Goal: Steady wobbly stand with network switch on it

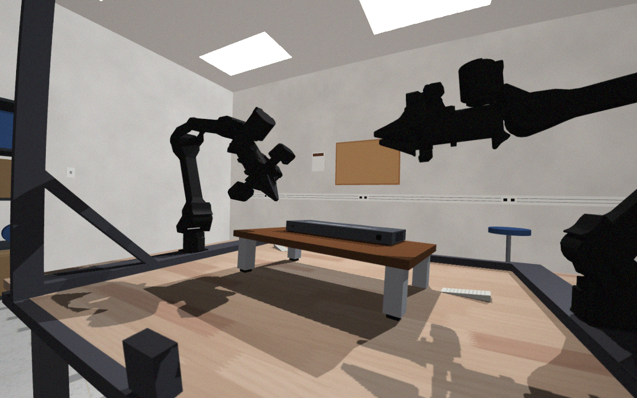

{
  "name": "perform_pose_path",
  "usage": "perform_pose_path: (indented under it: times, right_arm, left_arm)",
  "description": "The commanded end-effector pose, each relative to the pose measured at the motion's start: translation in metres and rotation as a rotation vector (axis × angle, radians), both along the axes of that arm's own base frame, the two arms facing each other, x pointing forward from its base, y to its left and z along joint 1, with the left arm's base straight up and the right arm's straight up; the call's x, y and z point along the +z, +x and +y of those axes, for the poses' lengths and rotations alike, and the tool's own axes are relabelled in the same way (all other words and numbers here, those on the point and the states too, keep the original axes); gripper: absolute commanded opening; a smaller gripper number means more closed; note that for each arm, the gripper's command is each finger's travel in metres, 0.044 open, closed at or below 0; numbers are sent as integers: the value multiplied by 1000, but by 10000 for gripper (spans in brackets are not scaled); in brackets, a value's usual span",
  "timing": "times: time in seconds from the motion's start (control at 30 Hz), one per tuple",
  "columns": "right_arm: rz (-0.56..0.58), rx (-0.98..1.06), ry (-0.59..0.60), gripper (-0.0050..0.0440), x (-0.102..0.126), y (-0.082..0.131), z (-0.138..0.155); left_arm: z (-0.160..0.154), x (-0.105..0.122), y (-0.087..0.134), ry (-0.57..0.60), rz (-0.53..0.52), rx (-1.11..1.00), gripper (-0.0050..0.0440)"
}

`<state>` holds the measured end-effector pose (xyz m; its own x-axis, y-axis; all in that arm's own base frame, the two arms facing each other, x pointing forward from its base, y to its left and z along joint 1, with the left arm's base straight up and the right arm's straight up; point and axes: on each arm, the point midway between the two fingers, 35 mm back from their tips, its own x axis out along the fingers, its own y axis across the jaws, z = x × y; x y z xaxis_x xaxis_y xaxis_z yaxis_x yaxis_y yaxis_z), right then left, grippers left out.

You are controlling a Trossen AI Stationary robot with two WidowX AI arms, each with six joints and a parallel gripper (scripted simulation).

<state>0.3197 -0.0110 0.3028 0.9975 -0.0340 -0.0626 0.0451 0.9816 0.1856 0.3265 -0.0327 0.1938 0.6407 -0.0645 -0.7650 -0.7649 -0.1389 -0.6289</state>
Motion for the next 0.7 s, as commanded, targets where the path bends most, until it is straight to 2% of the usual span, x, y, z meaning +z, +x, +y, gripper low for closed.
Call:
perform_pose_path:
  times: [0.0, 0.07, 0.2, 0.33, 0.67]
  right_arm:
    - [-123, 45, -180, 186, 24, -6, 12]
    - [-149, 47, -227, 186, 28, -7, 14]
    - [-156, 48, -238, 186, 30, -7, 14]
    - [-140, 33, -183, 186, 34, -4, 9]
    - [-147, 33, -183, 186, 35, -6, 9]
  left_arm:
    - [-5, 5, -1, -102, 69, 118, -50]
    - [-6, 1, -4, -140, 112, 176, -50]
    - [-6, -1, -5, -148, 123, 189, -50]
    - [-8, -8, -12, -224, 217, 329, -50]
    - [-11, -21, -28, -333, 393, 630, -50]
